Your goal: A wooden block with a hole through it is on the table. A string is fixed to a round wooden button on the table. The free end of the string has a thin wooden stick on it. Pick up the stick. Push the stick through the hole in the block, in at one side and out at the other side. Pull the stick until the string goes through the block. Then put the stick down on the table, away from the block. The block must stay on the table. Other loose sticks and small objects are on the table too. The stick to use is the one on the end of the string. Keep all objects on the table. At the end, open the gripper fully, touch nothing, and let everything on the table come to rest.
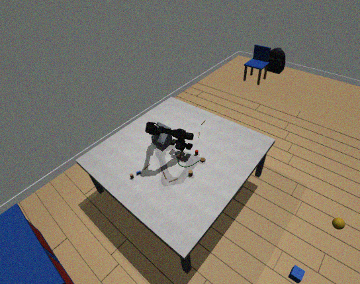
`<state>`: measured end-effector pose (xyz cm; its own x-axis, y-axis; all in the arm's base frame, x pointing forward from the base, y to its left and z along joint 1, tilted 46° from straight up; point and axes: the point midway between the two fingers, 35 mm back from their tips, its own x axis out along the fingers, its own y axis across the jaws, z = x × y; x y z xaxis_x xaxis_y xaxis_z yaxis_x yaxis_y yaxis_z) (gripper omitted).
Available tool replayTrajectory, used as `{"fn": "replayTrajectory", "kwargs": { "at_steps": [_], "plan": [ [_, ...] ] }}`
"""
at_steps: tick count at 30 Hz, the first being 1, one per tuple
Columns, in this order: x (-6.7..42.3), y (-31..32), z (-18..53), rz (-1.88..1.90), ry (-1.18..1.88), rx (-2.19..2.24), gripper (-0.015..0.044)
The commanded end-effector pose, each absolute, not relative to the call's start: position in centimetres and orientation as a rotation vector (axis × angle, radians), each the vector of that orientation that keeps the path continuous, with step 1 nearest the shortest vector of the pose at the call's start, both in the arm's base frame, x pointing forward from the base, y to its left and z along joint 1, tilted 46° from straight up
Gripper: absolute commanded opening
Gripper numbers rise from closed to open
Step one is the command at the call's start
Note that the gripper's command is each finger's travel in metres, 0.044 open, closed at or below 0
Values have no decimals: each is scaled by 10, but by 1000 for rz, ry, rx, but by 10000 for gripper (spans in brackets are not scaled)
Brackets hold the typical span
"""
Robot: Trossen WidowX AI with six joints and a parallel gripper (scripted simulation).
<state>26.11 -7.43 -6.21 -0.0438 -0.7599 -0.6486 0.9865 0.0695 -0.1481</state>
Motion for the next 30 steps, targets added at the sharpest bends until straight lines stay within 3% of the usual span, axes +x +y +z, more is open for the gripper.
{"fn": "replayTrajectory", "kwargs": {
  "at_steps": [1, 30],
  "plan": [
    [261, -70, -66, -1483, 683, 430, 0],
    [255, -43, -92, -1461, 701, 416, 0]
  ]
}}
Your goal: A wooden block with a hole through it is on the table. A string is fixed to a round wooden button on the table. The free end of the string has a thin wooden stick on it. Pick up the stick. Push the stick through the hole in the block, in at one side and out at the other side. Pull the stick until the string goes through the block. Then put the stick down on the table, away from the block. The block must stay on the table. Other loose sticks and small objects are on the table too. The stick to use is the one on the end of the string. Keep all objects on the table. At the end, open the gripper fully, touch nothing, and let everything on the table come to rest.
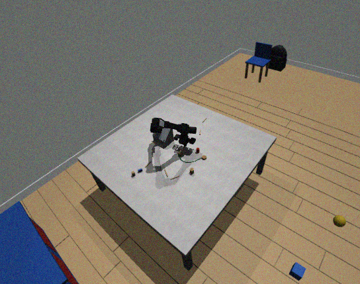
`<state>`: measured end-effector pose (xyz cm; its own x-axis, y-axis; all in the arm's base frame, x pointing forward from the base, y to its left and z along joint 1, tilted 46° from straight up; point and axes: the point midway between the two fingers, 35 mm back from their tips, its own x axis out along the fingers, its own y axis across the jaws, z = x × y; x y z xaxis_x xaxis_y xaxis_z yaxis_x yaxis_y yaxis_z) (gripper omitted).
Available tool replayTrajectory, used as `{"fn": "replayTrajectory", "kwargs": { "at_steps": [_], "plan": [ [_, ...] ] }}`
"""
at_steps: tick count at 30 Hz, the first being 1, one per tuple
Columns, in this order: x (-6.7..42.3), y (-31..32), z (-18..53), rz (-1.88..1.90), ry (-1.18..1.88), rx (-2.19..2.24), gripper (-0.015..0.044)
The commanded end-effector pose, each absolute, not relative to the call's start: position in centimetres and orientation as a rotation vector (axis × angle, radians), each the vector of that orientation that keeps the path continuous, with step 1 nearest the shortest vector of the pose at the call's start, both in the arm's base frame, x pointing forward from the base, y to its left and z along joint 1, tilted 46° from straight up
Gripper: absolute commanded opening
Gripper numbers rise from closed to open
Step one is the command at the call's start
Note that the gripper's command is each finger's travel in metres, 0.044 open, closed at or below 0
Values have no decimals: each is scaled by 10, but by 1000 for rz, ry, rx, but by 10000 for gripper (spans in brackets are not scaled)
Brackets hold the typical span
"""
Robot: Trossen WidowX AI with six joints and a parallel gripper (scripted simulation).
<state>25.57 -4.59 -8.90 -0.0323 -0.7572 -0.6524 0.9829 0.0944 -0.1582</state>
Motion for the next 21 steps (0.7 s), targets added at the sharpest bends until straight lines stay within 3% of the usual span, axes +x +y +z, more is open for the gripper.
{"fn": "replayTrajectory", "kwargs": {
  "at_steps": [1, 21],
  "plan": [
    [255, -42, -93, -1460, 702, 415, 0],
    [250, -35, -116, -1478, 720, 395, 0]
  ]
}}
